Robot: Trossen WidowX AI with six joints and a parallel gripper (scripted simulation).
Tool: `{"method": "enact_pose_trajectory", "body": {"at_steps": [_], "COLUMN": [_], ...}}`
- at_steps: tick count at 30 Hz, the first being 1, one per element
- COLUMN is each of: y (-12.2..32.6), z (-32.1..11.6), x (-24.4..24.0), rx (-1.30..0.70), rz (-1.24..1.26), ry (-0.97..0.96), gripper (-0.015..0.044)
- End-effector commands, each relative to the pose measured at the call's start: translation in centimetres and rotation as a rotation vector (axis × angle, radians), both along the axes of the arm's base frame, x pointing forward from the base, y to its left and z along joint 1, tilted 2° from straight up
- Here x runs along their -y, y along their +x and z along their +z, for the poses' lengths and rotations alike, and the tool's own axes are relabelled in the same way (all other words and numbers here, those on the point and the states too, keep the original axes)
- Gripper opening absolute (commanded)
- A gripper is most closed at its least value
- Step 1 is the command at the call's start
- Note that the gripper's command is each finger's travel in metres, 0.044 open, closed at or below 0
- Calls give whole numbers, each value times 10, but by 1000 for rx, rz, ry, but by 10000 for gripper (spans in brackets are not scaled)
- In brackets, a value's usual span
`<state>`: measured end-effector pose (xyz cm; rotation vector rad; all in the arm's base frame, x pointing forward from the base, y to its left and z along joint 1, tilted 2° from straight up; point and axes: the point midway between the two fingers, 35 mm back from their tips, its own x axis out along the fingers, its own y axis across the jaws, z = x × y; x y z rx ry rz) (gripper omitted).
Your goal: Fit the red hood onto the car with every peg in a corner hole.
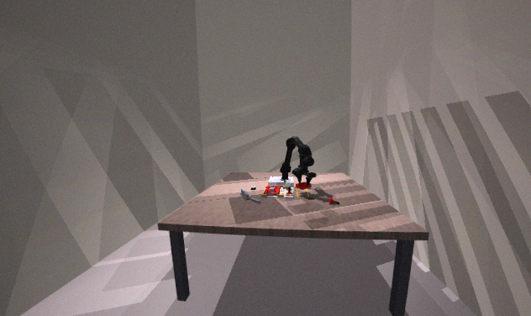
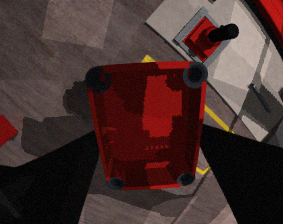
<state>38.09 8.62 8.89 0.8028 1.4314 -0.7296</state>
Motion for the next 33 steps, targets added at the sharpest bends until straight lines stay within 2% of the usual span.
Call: {"method": "enact_pose_trajectory", "body": {"at_steps": [1, 11, 33], "y": [1, 0, -2], "z": [12, 17, 17], "x": [0, 1, 1], "rx": [11, 4, 24], "rz": [5, 14, 493], "ry": [2, 0, -10], "gripper": [0, 0, 0]}}
